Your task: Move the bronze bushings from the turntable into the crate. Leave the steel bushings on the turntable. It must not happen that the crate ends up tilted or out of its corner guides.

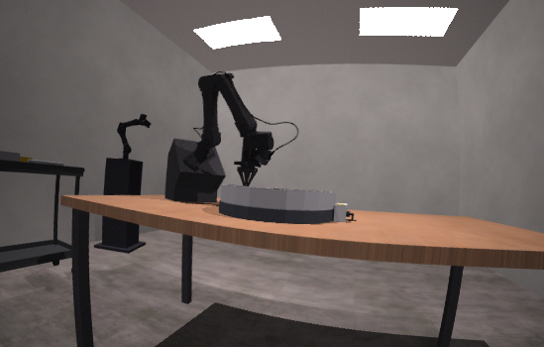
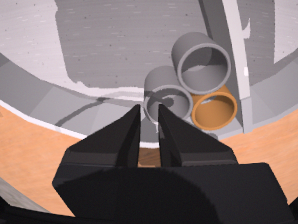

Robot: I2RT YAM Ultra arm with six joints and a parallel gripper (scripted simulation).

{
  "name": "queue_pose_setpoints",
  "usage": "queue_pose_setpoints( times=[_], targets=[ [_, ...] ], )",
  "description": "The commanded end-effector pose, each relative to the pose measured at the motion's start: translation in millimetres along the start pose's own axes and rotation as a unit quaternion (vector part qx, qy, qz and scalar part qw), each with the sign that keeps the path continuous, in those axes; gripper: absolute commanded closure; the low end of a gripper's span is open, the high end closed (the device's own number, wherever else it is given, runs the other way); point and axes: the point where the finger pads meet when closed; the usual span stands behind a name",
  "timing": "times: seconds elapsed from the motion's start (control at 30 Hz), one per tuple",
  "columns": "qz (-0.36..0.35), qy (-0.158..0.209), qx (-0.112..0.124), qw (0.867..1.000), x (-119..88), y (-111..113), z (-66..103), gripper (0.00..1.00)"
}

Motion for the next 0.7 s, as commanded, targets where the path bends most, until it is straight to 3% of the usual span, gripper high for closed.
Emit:
queue_pose_setpoints(
  times=[0.0, 0.53, 0.67],
  targets=[
    [-0.006, -0.018, 0.014, 1.000, 12.9, 6.5, 5.5, 0.85],
    [-0.006, -0.018, 0.014, 1.000, 12.8, 6.5, 5.3, 0.85],
    [0.000, 0.000, 0.003, 1.000, 1.8, 1.5, -4.5, 0.85]
  ],
)
Point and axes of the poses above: the point where the finger pads meet when closed, its own z axis back along the fingers, its own y axis across the jaws, x = y × z, and after that the axes turned 12 degrees about -z, right-handed
